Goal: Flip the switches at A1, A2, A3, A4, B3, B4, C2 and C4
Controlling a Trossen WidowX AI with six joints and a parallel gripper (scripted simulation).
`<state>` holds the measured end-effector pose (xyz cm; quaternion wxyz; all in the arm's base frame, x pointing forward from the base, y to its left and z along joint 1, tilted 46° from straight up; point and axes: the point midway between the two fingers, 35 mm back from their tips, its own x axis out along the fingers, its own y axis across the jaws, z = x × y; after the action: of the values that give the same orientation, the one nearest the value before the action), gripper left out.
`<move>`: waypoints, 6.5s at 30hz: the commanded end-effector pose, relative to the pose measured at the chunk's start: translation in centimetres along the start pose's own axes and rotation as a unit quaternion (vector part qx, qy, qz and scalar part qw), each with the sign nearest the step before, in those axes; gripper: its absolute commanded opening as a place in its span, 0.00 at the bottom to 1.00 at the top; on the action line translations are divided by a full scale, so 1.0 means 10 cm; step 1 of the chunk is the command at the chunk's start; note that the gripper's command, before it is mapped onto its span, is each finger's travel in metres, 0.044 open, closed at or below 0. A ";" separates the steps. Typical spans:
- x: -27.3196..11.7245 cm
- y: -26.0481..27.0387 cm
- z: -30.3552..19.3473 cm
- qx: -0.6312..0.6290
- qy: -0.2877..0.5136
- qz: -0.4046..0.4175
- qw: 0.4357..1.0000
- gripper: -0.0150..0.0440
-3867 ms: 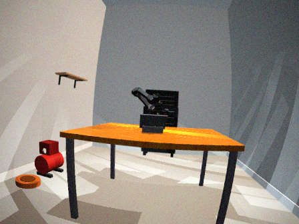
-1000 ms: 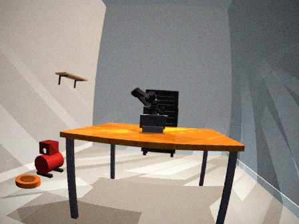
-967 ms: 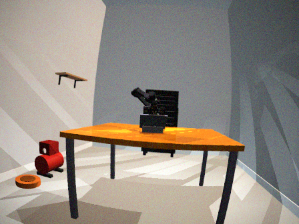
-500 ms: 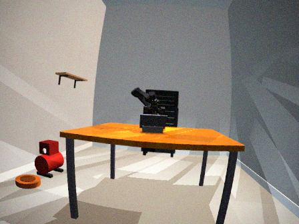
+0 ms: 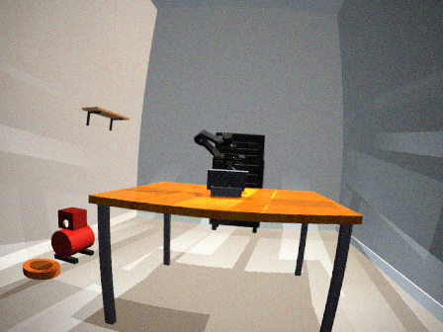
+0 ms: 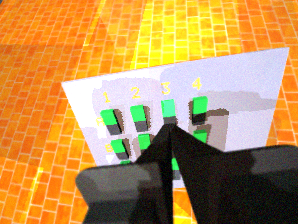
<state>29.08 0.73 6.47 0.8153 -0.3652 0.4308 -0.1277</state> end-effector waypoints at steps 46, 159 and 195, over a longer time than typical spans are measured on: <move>0.27 -0.36 0.04 0.004 -0.004 -0.004 1.000 0.25; 0.29 -0.03 -0.57 0.003 -0.029 -0.003 1.000 0.25; 0.32 -0.03 -0.56 0.003 -0.029 -0.004 1.000 0.25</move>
<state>26.44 -3.91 2.75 0.8275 -0.3674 0.4061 -0.1234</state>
